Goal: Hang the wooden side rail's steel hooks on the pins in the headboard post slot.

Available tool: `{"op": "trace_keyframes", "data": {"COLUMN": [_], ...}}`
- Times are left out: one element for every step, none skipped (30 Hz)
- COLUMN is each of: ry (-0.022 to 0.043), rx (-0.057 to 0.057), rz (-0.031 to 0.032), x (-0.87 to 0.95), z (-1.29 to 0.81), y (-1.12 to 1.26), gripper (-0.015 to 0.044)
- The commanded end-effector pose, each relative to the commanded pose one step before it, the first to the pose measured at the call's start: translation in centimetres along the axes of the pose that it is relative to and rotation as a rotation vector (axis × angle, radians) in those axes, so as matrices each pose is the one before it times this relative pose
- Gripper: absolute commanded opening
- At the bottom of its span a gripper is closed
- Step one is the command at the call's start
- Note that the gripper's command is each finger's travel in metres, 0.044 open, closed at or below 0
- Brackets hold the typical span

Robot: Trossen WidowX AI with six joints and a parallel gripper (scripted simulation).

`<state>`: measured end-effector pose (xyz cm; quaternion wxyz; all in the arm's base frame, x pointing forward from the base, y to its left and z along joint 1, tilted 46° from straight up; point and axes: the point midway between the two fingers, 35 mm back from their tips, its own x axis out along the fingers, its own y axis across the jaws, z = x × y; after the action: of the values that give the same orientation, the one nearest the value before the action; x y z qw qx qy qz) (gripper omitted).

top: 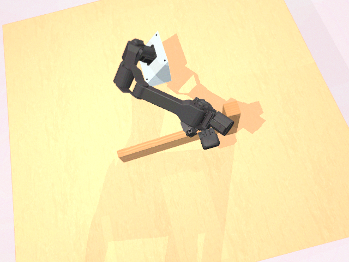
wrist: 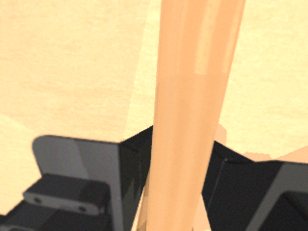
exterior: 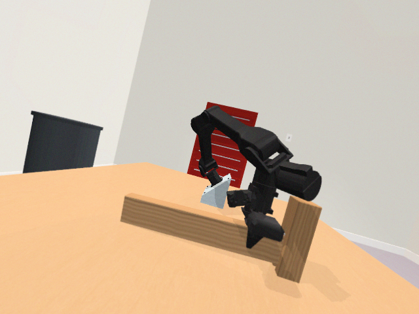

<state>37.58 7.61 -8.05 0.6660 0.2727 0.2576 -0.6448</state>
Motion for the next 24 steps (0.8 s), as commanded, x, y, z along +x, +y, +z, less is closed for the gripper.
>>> {"op": "trace_keyframes", "data": {"ry": [0.00000, 0.00000, 0.00000, 0.00000, 0.00000, 0.00000, 0.00000, 0.00000, 0.00000, 0.00000, 0.00000, 0.00042, 0.00069, 0.00097, 0.00096, 0.00101, 0.00101, 0.00065, 0.00021, 0.00000, 0.00000, -0.00004, -0.00010, -0.00021], "rx": [0.0001, 0.0000, 0.0000, 0.0000, 0.0000, 0.0000, 0.0000, 0.0000, 0.0000, 0.0000, 0.0000, 0.0000, -0.0001, -0.0001, -0.0001, -0.0001, -0.0001, -0.0001, 0.0000, 0.0000, 0.0000, 0.0000, -0.0001, -0.0001], "rz": [0.00000, 0.00000, 0.00000, 0.00000, 0.00000, 0.00000, 0.00000, 0.00000, 0.00000, 0.00000, 0.00000, 0.00012, 0.00019, 0.00026, 0.00025, 0.00024, 0.00023, 0.00013, 0.00004, 0.00000, 0.00000, -0.00001, -0.00003, -0.00006], "x": [-0.004, 0.000, 0.000, 0.000, 0.000, 0.000, 0.000, 0.000, 0.000, 0.000, 0.000, -0.222, -0.373, -0.561, -0.604, -0.700, -0.794, -0.585, -0.201, 0.000, 0.000, -0.001, -0.002, 0.000], "z": [0.002, 0.000, 0.000, 0.000, 0.000, 0.000, 0.000, 0.000, 0.000, 0.000, 0.000, -0.008, -0.013, -0.015, -0.012, -0.007, 0.000, 0.006, 0.003, 0.000, 0.000, 0.167, 0.350, 0.576], "y": [0.003, 0.000, 0.000, 0.000, 0.000, 0.000, 0.000, 0.000, 0.000, 0.000, 0.000, 0.011, 0.016, 0.016, 0.007, -0.005, -0.023, -0.028, -0.012, 0.000, 0.000, 0.004, 0.006, 0.002], "gripper": [0.0053, 0.0079, 0.0105, 0.0131, 0.0157, 0.0184, 0.0210, 0.0236, 0.0263, 0.0289, 0.0315, 0.0341, 0.0368, 0.0394, 0.0420, 0.0440, 0.0440, 0.0440, 0.0440, 0.0440, 0.0440, 0.0440, 0.0440, 0.0440]}}
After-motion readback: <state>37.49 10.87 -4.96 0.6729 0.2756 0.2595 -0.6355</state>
